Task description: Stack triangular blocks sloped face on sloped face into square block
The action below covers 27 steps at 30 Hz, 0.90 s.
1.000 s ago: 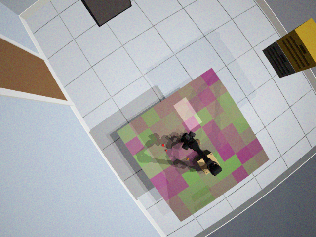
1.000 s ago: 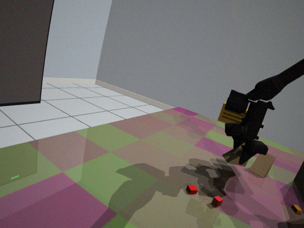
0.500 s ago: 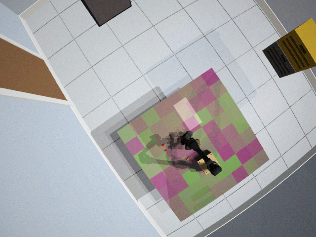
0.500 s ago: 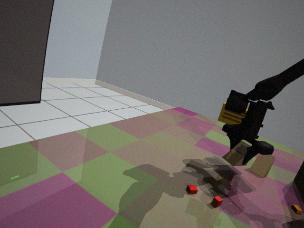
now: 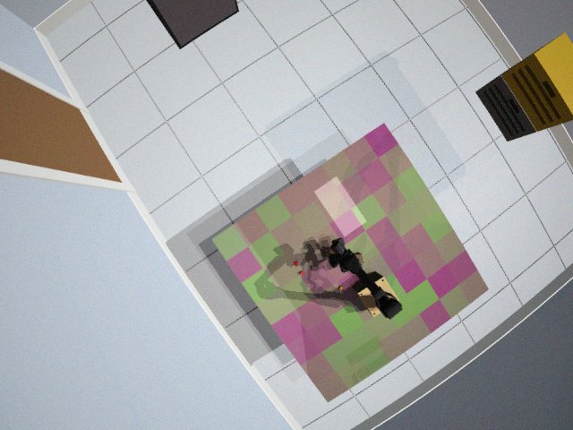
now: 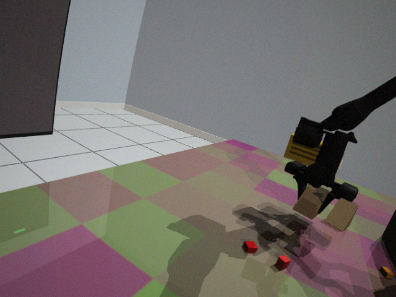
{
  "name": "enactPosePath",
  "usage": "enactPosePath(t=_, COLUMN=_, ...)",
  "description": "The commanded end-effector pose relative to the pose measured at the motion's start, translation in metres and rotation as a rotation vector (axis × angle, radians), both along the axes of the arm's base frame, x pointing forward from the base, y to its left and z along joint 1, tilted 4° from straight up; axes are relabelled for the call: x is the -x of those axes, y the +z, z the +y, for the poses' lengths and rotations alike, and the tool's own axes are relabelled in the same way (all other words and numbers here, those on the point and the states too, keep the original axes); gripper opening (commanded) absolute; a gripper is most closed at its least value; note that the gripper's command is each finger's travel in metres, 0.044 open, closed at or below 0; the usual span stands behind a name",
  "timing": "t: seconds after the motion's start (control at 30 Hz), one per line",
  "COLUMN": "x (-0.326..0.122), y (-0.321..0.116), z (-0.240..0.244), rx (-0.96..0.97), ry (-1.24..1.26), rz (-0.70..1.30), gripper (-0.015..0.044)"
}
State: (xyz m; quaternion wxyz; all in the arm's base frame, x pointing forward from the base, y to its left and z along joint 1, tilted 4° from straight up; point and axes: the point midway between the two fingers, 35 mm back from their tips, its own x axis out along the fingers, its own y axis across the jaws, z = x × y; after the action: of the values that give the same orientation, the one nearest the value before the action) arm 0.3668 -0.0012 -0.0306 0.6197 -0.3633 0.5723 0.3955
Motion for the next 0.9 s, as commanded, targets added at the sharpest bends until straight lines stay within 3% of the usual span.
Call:
enactPosePath(t=0.0, x=0.000, y=0.000, z=0.000, rx=0.003, ry=0.113, rz=-0.007, gripper=0.0000)
enactPosePath(t=0.43, x=0.000, y=0.000, z=0.000, rx=0.012, ry=0.402, rz=-0.029, gripper=0.0000)
enactPosePath(t=0.87, x=-0.001, y=-0.015, z=0.001, rx=0.012, ry=0.386, rz=-0.028, gripper=0.0000)
